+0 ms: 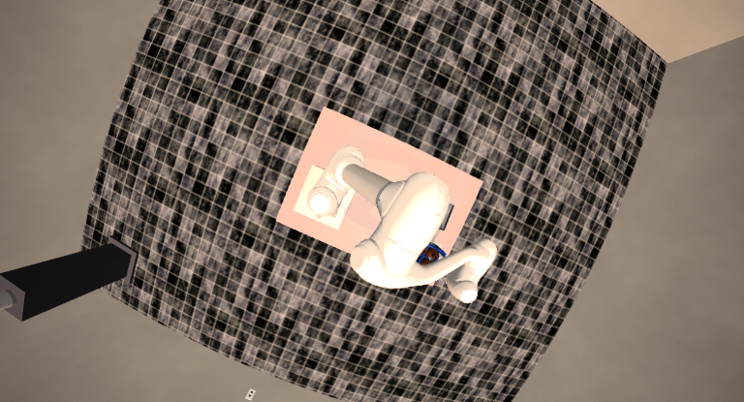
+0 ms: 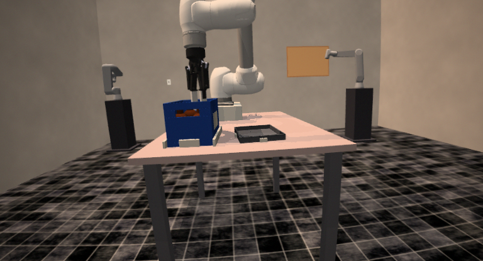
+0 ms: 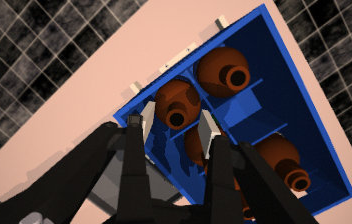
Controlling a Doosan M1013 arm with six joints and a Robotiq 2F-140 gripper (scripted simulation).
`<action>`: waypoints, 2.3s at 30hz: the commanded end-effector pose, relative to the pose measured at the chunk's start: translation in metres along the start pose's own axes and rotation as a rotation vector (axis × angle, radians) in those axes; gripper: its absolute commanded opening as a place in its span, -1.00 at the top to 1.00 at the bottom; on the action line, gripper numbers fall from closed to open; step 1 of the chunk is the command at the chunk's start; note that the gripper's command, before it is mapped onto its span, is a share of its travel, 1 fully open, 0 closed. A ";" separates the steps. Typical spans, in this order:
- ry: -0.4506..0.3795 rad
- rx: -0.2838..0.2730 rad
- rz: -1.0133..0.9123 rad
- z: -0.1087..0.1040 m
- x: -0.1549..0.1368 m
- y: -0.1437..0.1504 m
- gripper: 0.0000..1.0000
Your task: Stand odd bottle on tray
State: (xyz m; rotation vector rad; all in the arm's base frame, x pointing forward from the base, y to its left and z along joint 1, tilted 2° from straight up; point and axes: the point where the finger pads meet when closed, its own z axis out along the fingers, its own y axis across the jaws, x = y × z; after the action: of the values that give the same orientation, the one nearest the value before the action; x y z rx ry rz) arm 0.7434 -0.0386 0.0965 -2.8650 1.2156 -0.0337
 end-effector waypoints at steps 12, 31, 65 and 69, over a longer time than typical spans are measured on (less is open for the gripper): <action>0.000 0.000 0.000 0.007 0.000 0.000 0.24; 0.000 0.000 0.000 0.008 0.000 0.000 0.24; 0.000 0.000 0.000 0.008 0.000 0.000 1.00; 0.000 0.000 0.000 0.008 0.000 0.000 1.00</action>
State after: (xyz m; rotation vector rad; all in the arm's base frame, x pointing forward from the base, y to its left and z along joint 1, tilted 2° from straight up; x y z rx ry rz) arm 0.7437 -0.0385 0.0883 -2.8649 1.2156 -0.0341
